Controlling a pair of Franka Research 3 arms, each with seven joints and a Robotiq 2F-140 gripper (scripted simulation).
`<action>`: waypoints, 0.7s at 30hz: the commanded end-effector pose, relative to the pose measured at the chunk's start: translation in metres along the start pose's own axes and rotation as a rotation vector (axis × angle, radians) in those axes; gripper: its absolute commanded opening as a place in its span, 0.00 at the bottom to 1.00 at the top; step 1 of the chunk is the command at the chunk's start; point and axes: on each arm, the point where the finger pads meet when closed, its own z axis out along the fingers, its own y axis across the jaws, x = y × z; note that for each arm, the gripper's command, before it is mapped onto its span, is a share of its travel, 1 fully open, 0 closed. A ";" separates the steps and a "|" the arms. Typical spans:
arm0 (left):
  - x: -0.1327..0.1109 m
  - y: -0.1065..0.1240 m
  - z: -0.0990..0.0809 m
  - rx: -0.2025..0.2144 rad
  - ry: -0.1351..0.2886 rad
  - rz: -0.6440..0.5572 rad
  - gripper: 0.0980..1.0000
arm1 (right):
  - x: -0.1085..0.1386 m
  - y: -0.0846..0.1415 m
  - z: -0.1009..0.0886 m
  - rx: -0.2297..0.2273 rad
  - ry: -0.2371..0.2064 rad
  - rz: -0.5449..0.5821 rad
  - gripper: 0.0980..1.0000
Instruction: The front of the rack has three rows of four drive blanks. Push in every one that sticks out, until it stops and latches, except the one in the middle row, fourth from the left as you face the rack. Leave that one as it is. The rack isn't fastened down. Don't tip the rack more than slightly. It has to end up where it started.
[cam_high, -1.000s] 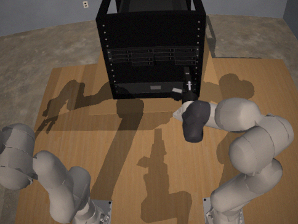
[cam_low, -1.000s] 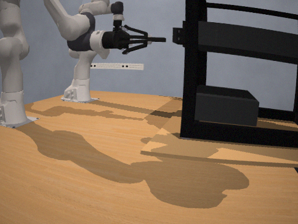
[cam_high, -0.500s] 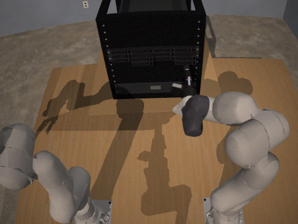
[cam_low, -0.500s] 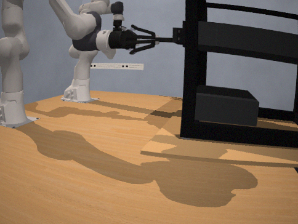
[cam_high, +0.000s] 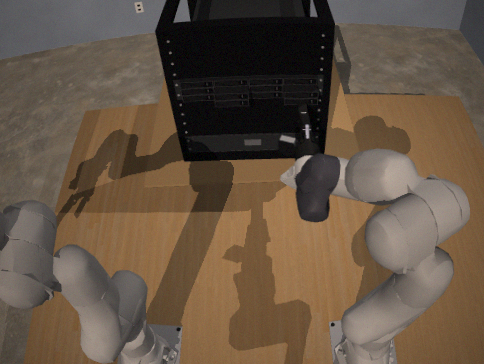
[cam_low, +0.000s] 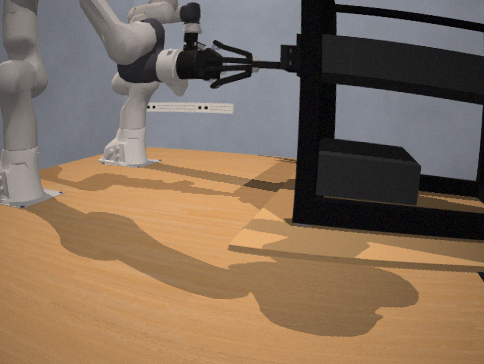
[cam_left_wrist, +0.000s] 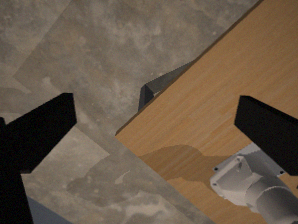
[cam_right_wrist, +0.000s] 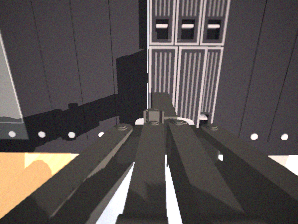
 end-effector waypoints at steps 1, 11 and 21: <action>-0.001 -0.001 -0.001 0.003 0.002 0.002 1.00 | 0.001 -0.001 0.000 0.001 0.003 0.003 0.00; -0.001 -0.001 -0.001 0.003 0.002 0.002 1.00 | 0.001 -0.001 0.000 0.001 0.003 0.003 0.00; -0.001 -0.001 -0.001 0.003 0.002 0.002 1.00 | 0.003 -0.002 0.001 0.001 0.003 0.003 0.00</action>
